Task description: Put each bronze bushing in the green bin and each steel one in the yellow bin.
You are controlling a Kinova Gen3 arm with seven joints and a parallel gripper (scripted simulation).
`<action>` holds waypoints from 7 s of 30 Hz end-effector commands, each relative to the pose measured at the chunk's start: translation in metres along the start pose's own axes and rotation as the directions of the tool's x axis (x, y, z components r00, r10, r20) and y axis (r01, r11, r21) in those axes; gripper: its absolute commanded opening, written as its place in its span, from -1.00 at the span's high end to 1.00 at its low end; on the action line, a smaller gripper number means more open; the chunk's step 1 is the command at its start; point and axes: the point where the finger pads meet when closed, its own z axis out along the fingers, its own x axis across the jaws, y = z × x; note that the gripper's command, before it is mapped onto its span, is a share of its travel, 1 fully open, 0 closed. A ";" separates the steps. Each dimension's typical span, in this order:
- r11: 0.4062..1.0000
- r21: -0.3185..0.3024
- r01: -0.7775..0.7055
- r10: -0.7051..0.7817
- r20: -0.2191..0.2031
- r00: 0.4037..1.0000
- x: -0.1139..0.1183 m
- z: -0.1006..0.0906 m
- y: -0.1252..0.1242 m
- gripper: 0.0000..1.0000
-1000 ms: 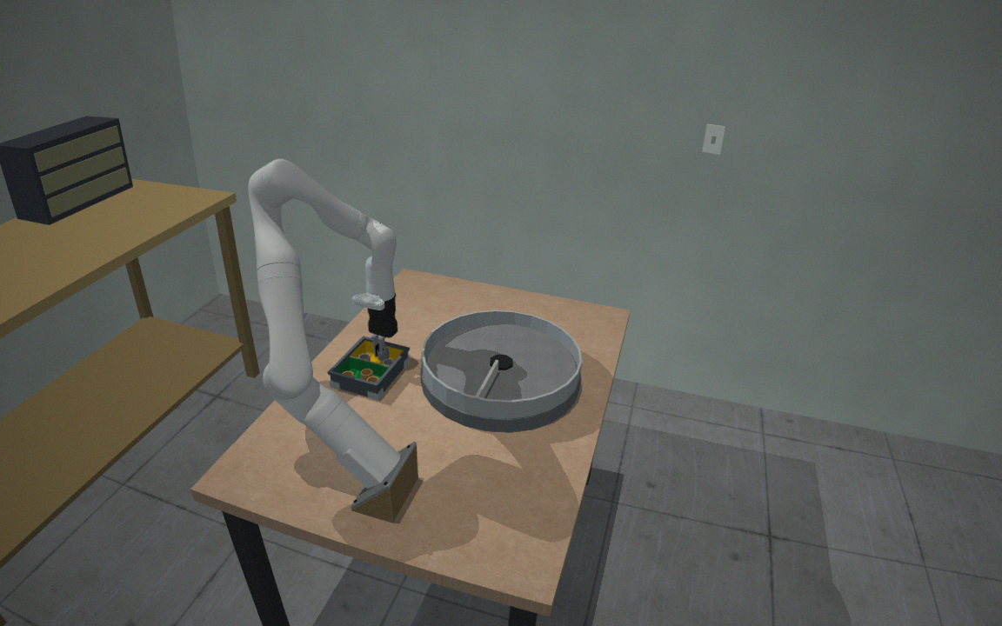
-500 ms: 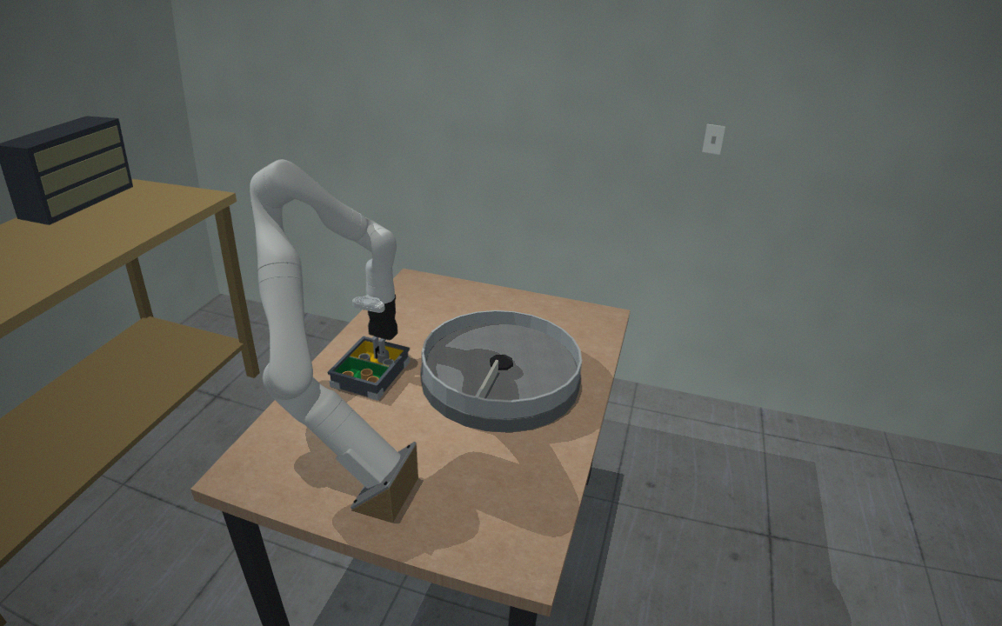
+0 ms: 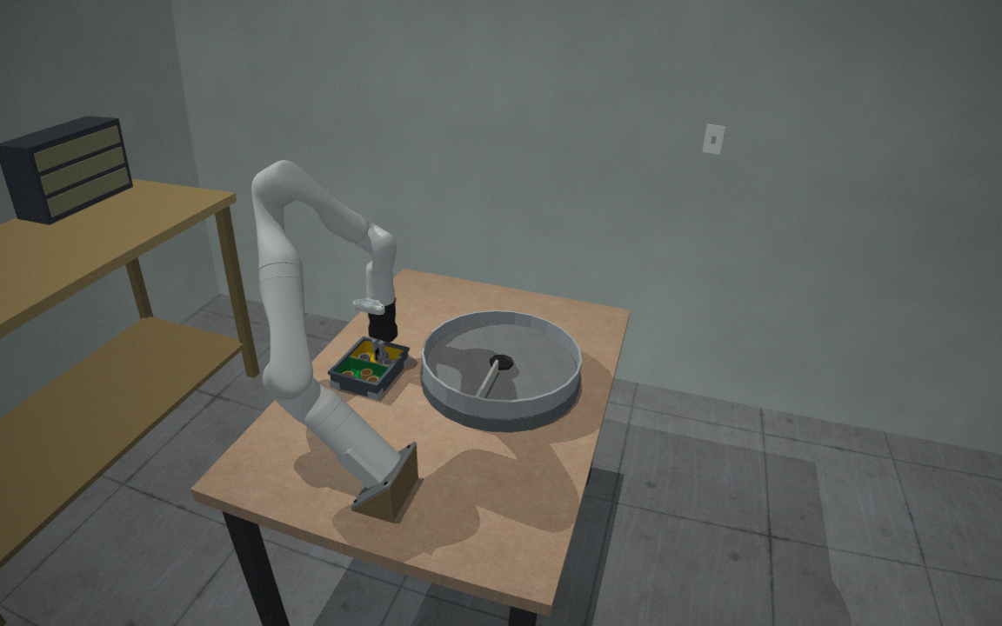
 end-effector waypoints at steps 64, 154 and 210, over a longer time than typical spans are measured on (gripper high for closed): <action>1.000 -0.002 0.000 0.000 0.000 1.000 0.000 -0.001 0.001 0.16; 1.000 -0.001 0.000 0.000 0.000 1.000 0.000 -0.022 0.000 0.16; 1.000 -0.002 0.000 0.000 0.000 1.000 0.000 -0.139 -0.001 0.16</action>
